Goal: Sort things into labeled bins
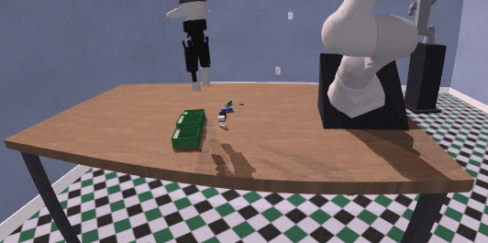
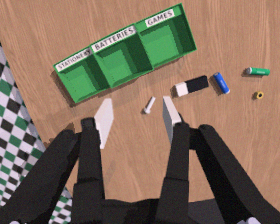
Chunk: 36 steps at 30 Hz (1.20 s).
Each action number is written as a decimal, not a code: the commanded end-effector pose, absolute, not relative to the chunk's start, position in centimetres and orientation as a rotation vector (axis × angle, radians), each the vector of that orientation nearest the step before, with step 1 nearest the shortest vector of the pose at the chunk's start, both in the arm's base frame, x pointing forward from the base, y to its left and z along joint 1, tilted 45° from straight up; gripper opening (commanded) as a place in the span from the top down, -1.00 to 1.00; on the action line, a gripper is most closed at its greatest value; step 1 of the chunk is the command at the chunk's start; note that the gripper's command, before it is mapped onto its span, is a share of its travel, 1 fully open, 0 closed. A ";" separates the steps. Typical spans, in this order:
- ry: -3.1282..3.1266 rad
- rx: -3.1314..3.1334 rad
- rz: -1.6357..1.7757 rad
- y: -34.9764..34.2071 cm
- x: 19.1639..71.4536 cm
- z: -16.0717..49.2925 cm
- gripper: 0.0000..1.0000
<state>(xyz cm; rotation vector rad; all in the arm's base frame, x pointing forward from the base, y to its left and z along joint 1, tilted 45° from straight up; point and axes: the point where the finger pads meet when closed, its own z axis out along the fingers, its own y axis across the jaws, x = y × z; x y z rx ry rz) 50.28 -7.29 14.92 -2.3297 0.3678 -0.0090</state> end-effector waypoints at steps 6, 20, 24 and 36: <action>0.642 -2.267 0.099 -8.9 49.4 10.2 0.17; 1.063 -2.110 0.294 -12.7 46.0 -0.3 0.17; 1.159 -2.062 0.333 -13.3 45.5 -1.8 0.17; 1.420 -1.928 0.415 -13.7 45.8 -2.5 0.17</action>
